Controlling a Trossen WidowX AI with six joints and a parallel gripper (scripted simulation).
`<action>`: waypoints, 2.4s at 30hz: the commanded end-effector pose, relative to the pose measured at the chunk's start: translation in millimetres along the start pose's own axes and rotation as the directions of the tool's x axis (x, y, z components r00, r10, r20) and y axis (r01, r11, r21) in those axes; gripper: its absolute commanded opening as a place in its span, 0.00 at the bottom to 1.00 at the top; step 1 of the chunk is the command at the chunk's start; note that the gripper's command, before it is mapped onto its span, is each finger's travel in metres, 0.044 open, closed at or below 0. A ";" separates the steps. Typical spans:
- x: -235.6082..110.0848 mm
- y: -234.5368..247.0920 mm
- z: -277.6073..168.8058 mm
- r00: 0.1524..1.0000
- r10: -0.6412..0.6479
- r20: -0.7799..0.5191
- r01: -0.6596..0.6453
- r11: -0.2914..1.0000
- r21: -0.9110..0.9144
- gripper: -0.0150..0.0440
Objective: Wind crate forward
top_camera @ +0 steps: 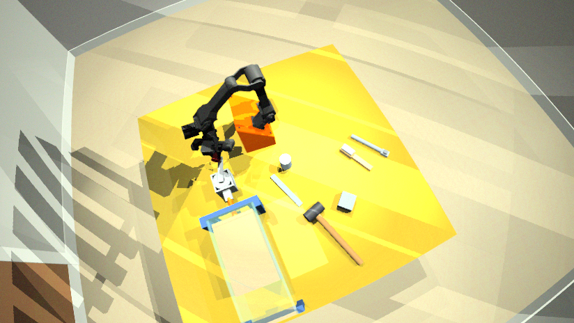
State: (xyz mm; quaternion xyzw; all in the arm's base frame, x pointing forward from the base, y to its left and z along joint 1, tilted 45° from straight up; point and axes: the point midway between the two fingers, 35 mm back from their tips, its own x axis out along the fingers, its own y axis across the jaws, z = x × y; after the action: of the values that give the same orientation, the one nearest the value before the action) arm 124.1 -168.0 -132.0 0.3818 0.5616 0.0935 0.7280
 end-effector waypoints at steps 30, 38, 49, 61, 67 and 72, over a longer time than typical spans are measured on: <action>15.0 -53.8 32.3 1.000 -0.028 -0.004 0.028 0.999 -0.023 0.25; 17.8 -59.0 39.2 1.000 -0.029 -0.004 0.028 0.999 -0.023 0.25; 22.1 -64.9 49.1 1.000 -0.029 -0.003 0.029 0.999 -0.024 0.25; 27.2 -69.9 60.9 1.000 -0.029 -0.002 0.029 0.999 -0.024 0.25; 29.8 -71.7 67.0 1.000 -0.029 -0.002 0.029 0.999 -0.025 0.25; 32.2 -72.9 72.3 1.000 -0.029 -0.002 0.028 0.999 -0.025 0.25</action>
State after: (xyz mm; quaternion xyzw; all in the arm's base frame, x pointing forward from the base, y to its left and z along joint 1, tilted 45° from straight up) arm 165.6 -229.7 -191.5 0.3715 0.5736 0.0866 0.7249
